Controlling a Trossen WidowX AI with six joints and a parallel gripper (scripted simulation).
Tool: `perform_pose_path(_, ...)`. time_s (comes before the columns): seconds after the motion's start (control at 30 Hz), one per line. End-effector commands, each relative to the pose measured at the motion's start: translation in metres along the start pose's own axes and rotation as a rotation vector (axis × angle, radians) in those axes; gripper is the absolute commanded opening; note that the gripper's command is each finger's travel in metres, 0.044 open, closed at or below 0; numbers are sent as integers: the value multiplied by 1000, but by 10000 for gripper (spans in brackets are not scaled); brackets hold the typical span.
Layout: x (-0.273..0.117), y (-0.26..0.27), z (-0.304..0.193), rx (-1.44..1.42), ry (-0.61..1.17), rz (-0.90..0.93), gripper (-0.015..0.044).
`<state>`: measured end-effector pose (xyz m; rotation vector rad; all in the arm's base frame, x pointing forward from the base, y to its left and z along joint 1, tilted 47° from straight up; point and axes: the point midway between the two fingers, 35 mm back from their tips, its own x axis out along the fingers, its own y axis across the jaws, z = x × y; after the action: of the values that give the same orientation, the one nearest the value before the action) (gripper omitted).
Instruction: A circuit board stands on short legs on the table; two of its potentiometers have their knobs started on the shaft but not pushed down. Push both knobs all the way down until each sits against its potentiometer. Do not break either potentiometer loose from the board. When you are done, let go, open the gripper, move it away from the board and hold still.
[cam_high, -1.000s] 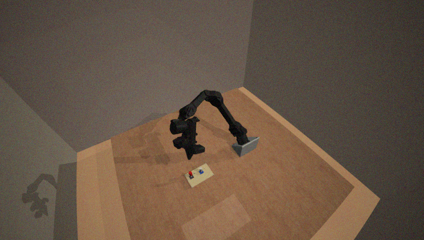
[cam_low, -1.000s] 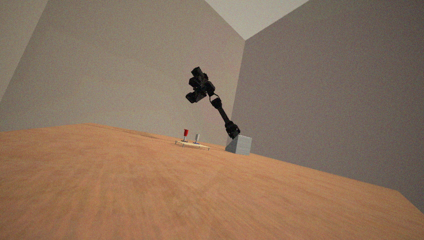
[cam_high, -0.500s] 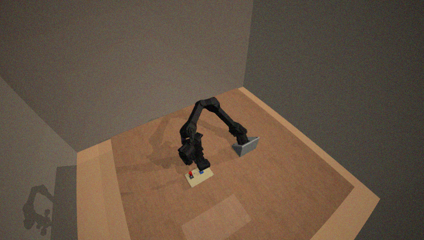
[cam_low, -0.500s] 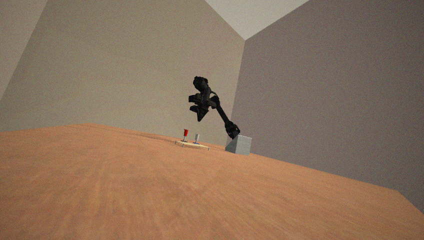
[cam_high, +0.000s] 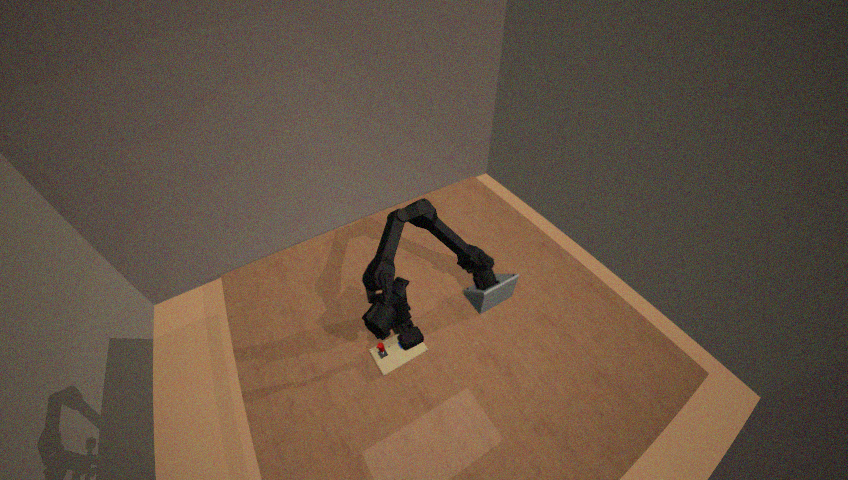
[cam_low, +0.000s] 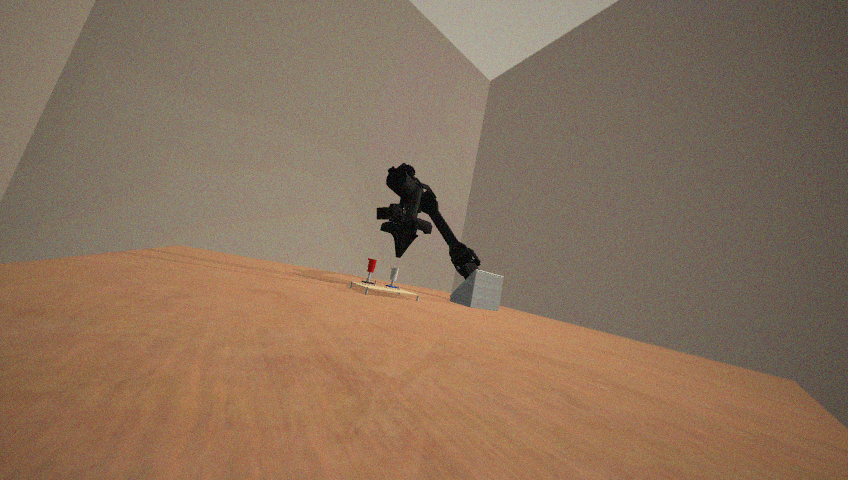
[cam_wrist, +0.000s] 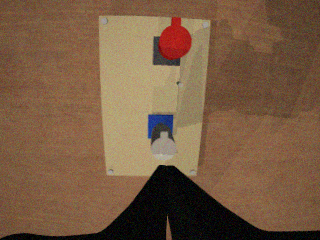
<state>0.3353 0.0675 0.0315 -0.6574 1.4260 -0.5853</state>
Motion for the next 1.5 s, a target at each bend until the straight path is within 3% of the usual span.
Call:
perform_pose_path(0.0,5,-1,0,-4,1,-6,0)
perform_pose_path(0.53,26,-1,0,-4,0,-7,0)
perform_pose_path(1.47,29,-1,0,-4,0,-7,0)
